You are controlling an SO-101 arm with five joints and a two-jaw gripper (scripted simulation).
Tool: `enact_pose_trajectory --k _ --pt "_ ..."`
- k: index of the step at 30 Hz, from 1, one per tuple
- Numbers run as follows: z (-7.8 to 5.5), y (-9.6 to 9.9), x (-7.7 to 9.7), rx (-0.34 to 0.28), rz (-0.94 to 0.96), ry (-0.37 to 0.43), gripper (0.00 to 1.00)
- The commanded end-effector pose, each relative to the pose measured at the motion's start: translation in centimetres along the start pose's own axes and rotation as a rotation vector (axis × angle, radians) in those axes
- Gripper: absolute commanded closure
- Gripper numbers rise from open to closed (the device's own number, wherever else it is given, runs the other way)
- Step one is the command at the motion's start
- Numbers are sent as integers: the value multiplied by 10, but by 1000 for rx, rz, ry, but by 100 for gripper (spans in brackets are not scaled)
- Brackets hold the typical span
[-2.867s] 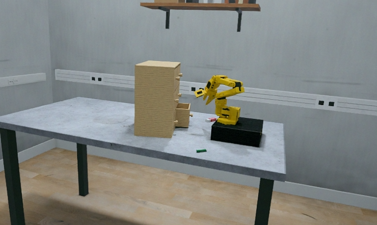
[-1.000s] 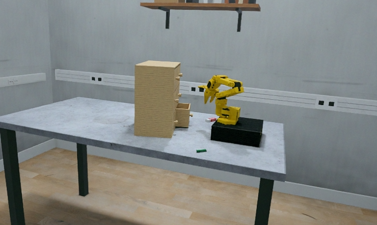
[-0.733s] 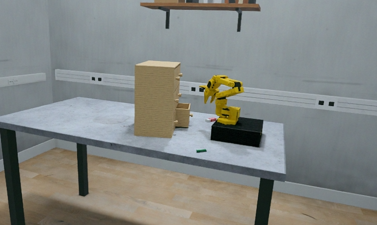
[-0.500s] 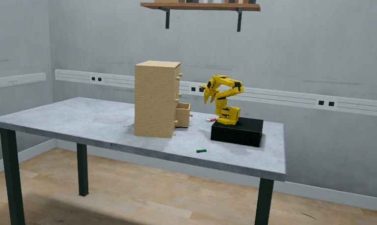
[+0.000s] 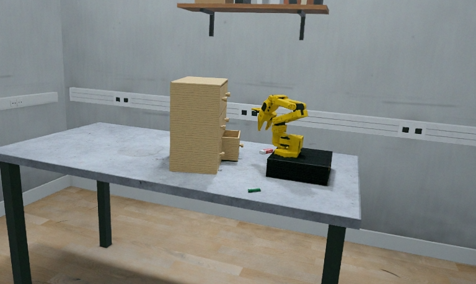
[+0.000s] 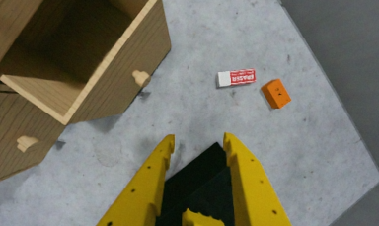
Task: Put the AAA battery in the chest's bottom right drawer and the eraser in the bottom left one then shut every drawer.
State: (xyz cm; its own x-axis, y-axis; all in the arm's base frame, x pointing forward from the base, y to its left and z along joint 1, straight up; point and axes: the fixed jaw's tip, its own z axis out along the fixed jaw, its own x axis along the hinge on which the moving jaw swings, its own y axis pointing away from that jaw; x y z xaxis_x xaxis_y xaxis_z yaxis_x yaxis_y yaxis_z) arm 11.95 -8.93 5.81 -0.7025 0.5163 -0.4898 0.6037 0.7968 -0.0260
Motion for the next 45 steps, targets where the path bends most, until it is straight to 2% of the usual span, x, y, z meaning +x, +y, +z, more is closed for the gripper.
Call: enact_pose_trajectory --k 1,19,23,27,34,36,37,38,45 --pt "-2 -1 -2 3 13 -10 79" --pt "-2 -1 -2 3 13 -10 79" --pt "-32 -3 -26 11 19 -138 79" --pt "-66 -4 -41 20 25 -266 79" --pt "-128 -5 -46 35 34 -491 80" --pt "-128 -5 -46 35 34 -491 80" --pt "-136 -5 -45 37 35 -523 80" --pt "-138 -5 -44 38 35 -531 80" --pt "-138 -5 -44 38 35 -531 81"
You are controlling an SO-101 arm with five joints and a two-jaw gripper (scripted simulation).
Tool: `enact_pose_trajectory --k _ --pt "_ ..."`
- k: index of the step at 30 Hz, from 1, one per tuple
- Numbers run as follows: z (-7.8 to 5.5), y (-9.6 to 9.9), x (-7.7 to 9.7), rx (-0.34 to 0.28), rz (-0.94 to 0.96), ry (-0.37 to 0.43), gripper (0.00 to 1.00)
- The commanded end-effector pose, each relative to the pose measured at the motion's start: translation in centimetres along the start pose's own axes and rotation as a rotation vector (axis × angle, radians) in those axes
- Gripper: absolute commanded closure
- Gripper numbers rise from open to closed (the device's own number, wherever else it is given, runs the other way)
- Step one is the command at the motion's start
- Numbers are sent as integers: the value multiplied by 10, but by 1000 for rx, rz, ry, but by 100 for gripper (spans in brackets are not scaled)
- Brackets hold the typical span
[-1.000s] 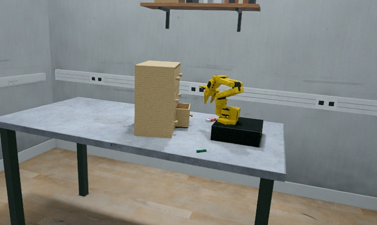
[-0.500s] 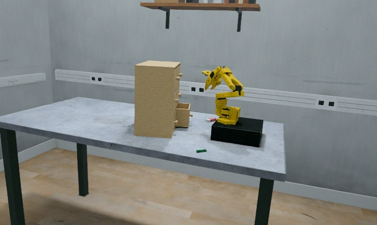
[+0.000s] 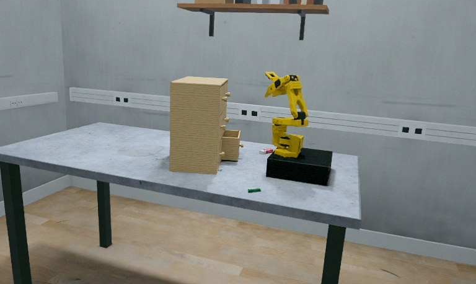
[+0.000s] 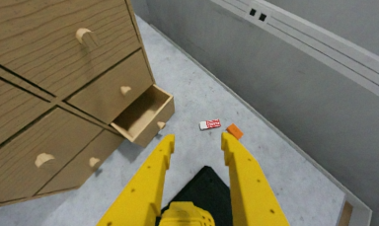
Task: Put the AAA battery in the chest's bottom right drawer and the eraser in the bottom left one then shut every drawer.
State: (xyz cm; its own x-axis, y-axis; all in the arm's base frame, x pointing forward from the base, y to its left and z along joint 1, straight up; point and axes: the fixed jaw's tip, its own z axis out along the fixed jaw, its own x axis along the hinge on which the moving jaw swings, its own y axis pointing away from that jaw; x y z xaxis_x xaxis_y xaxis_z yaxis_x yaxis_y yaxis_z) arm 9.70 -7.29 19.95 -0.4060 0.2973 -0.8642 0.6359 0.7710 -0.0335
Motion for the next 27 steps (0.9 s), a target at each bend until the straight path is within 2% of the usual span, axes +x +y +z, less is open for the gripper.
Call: enact_pose_trajectory --k 1,8,15,23,25,27 --pt "-2 -1 0 6 9 0 81" --pt "-2 -1 0 6 9 0 81" --pt "-6 26 1 -192 -106 -7 81" --pt "-17 55 6 -419 -237 -15 81" --pt "-17 55 6 -419 -237 -15 81" --pt "-21 62 8 -475 -270 -17 81"
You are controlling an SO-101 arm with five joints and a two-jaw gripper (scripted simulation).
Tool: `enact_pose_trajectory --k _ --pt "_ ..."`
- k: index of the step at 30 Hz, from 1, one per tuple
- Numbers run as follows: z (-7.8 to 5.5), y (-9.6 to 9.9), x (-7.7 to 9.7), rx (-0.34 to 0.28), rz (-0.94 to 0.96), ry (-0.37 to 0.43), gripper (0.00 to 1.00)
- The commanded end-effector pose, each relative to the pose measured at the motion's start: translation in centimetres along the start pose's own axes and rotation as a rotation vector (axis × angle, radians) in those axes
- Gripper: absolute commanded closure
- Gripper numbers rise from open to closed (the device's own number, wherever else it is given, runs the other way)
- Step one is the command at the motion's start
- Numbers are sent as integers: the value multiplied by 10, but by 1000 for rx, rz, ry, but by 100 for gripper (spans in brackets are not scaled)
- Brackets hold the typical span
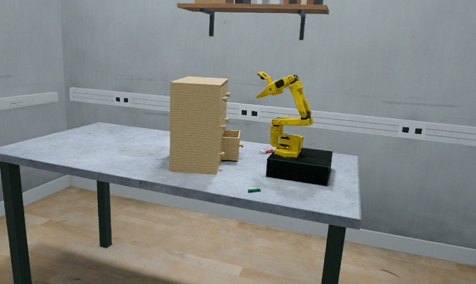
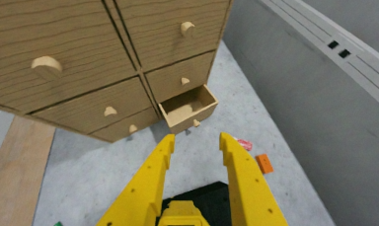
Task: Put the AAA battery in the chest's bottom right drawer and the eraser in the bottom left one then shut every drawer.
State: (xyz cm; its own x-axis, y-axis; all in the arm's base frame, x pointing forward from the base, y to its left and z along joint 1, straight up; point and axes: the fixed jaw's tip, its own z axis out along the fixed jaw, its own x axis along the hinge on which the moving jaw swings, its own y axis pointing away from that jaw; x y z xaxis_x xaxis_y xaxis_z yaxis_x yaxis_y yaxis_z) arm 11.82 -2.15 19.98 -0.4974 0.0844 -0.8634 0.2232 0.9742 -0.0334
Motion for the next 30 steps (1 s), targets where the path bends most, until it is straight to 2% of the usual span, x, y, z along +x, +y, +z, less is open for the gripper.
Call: enact_pose_trajectory --k 1,13,15,30 --pt "-2 14 0 -102 -53 -5 81" --pt "-17 58 7 -441 -251 -17 81" --pt "-17 58 7 -441 -251 -17 81" --pt "-54 98 27 -866 -498 -32 81"
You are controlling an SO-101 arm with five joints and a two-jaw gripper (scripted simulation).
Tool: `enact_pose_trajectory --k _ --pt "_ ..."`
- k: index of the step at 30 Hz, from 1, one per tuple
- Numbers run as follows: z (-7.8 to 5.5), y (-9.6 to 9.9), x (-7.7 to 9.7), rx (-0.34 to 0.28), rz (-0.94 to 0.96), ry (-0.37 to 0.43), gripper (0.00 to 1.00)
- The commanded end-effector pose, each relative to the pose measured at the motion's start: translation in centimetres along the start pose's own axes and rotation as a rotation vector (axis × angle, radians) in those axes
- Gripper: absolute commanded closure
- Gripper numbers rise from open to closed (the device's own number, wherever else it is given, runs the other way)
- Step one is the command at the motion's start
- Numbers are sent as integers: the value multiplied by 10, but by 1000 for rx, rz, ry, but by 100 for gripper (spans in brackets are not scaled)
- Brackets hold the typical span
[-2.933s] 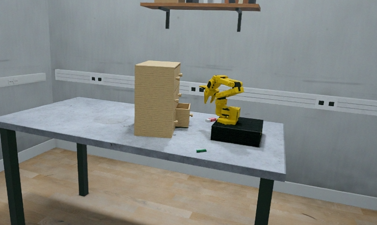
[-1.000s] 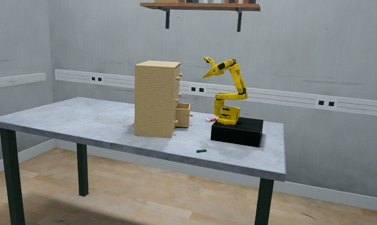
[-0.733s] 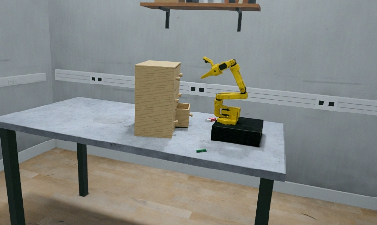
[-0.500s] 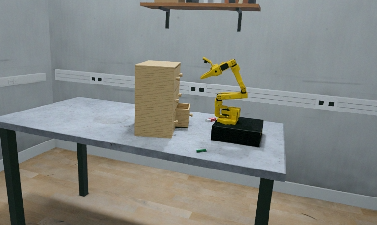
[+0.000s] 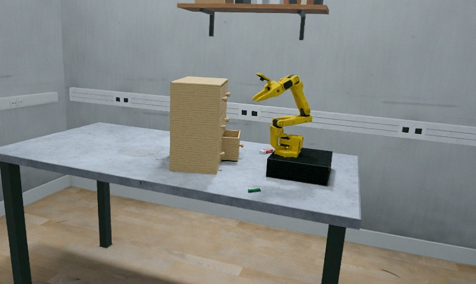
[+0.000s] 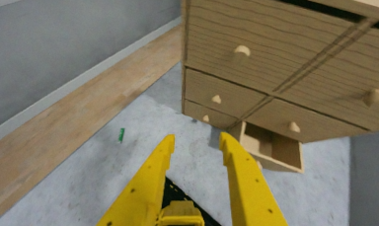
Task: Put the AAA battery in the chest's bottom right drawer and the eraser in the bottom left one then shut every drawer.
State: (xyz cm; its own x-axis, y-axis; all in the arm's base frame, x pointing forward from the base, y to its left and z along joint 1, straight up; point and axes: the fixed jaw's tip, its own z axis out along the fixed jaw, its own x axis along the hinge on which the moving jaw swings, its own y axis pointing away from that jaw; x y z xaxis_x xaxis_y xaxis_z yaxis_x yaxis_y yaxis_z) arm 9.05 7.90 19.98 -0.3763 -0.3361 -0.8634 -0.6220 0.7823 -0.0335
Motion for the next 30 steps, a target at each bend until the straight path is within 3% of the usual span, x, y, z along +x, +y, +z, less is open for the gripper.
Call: enact_pose_trajectory --k 1,2,17,19,25,30 --pt "-2 12 0 -91 -47 -5 81" --pt "-2 12 0 -91 -47 -5 81" --pt "-22 66 9 -515 -294 -20 81" --pt "-22 66 9 -515 -294 -20 81" --pt "-36 83 17 -682 -391 -26 81" --pt "-36 83 17 -682 -391 -26 81"
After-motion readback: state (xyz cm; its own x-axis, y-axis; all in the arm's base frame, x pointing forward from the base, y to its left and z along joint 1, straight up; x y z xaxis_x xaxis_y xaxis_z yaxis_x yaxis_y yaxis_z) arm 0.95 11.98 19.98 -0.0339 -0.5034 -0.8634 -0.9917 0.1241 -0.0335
